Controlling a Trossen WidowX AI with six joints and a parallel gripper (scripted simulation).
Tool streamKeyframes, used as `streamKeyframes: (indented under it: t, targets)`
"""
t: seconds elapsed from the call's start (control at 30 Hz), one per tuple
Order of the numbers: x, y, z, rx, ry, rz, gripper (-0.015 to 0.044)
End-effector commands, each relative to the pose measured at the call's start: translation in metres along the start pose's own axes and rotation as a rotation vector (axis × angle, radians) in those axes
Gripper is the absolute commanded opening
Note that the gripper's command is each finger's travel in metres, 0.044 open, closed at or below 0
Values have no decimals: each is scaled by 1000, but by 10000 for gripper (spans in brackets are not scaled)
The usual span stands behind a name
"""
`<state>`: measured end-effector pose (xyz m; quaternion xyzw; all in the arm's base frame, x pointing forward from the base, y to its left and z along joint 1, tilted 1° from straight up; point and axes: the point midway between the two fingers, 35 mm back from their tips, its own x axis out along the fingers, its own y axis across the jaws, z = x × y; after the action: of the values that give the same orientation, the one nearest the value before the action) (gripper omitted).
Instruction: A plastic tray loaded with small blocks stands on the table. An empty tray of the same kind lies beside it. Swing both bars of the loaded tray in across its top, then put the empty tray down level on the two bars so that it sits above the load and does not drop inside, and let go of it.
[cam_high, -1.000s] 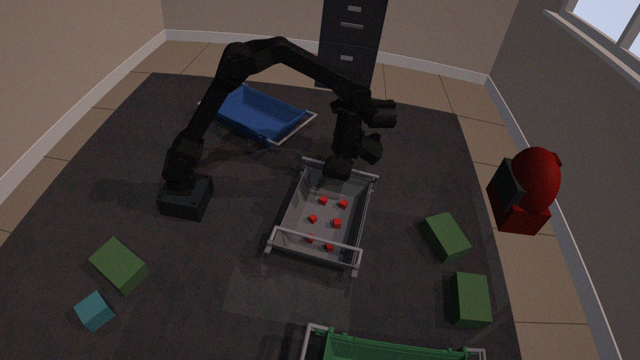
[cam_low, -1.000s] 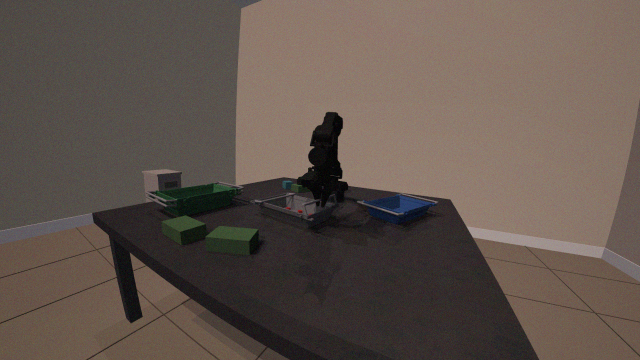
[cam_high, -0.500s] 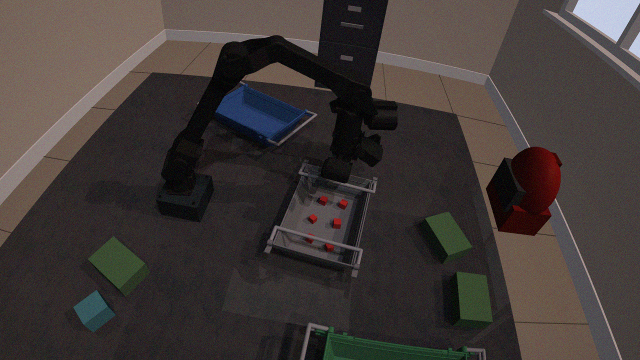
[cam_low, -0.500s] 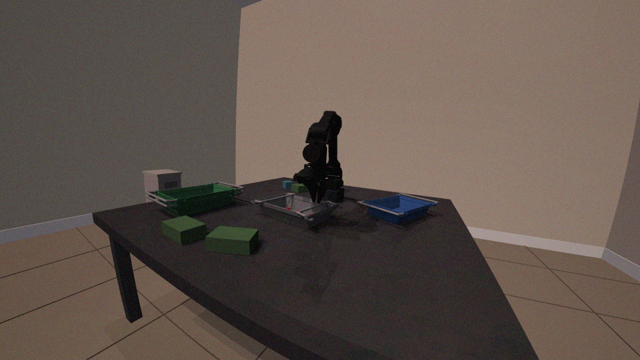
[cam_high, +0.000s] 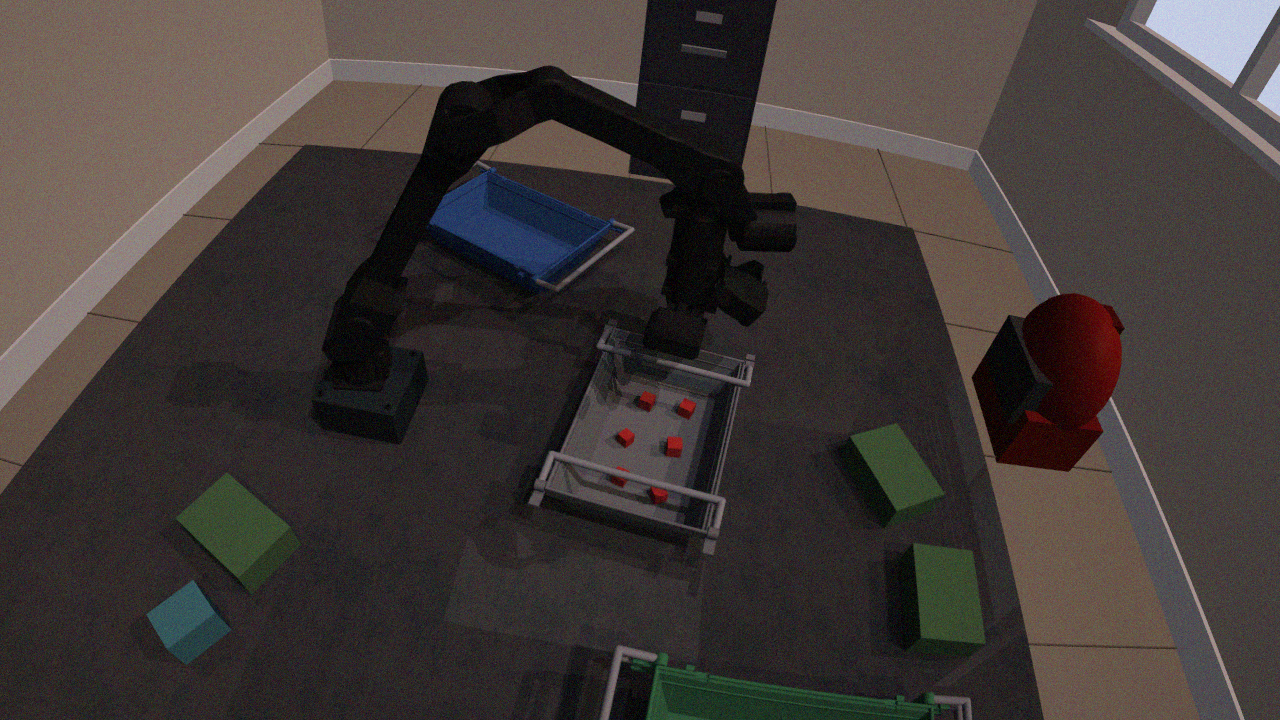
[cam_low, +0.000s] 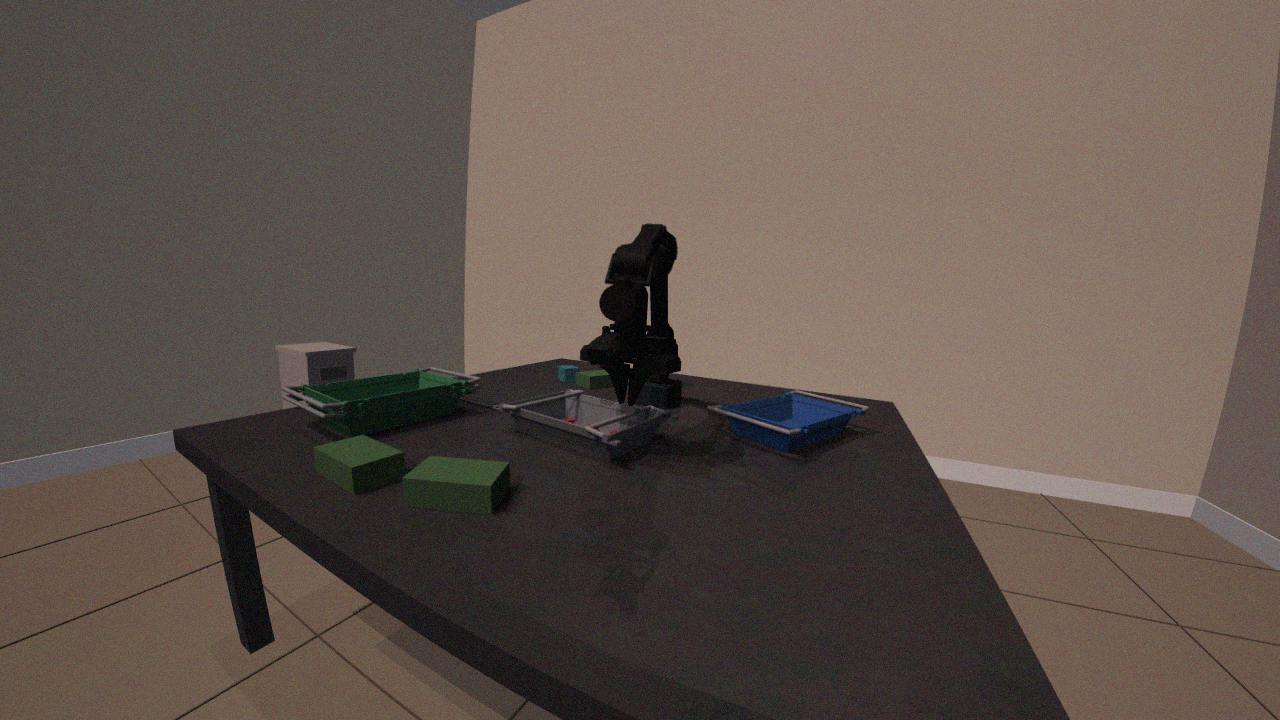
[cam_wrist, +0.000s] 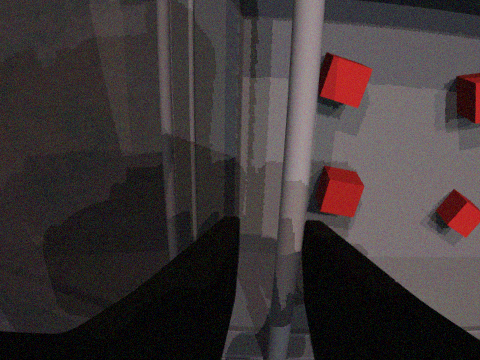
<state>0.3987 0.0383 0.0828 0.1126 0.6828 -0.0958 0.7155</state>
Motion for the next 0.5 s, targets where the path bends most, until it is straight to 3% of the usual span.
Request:
streamKeyframes:
  t: [0.0,0.23,0.33,0.47]
  targets:
    - [1,0,0,1,0,0,84]
    - [1,0,0,1,0,0,84]
    - [1,0,0,1,0,0,5]
    - [1,0,0,1,0,0,0]
